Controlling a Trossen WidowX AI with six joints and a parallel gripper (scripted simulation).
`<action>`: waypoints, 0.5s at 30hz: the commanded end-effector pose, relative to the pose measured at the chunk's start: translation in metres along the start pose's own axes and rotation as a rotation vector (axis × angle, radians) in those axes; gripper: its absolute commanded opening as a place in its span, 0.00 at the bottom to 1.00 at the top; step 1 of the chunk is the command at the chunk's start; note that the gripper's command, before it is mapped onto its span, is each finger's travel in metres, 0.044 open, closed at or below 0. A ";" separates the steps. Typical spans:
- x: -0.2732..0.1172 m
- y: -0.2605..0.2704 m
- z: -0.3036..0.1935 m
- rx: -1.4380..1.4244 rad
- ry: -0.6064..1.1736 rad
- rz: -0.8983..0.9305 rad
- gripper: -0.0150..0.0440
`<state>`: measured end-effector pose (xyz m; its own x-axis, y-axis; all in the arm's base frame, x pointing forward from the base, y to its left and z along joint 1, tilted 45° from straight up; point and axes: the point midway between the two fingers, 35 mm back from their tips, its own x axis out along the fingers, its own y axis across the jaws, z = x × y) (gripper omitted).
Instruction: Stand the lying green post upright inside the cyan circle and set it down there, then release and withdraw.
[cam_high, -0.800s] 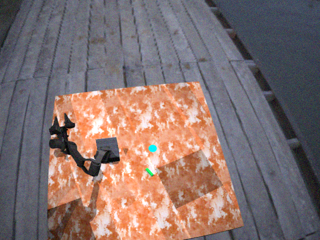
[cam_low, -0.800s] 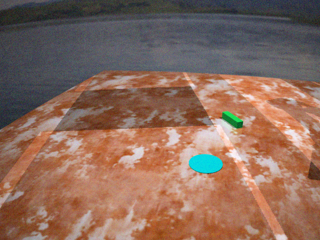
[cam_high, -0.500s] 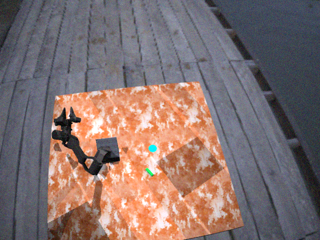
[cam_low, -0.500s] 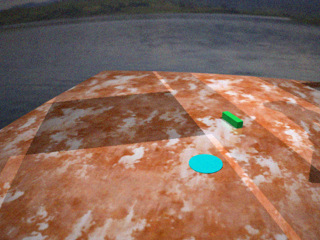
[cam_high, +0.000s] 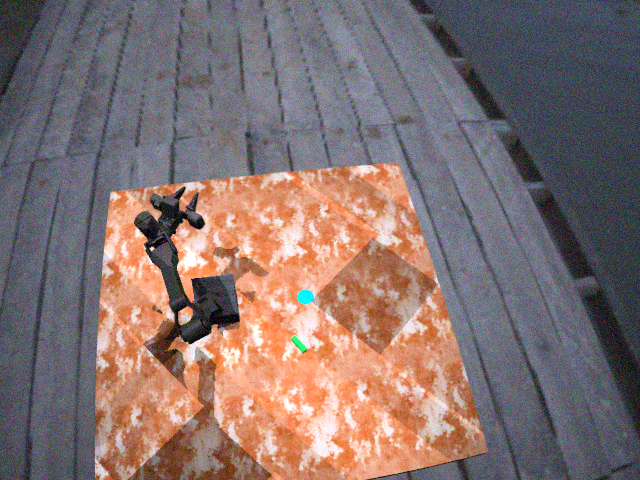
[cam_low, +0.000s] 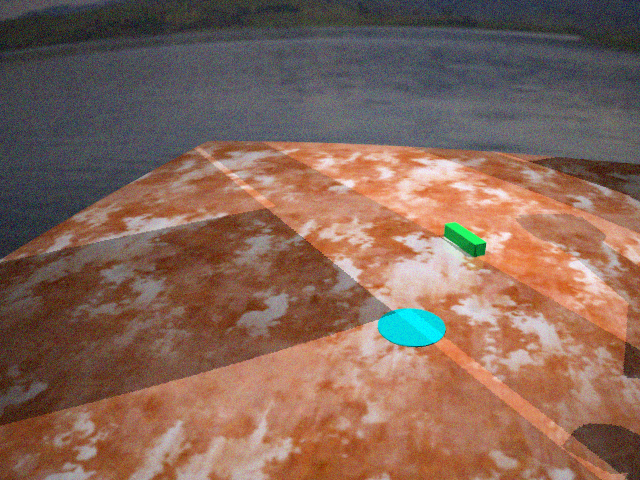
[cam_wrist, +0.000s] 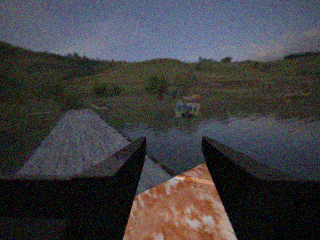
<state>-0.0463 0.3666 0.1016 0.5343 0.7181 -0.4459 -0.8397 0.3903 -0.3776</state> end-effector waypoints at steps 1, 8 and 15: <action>0.027 -0.038 -0.004 0.075 0.087 -0.102 0.65; 0.063 -0.119 -0.018 0.227 0.239 -0.305 0.65; 0.079 -0.203 -0.043 0.390 0.385 -0.511 0.65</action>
<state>0.1400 0.3361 0.1076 0.7925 0.2642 -0.5496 -0.5000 0.7974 -0.3378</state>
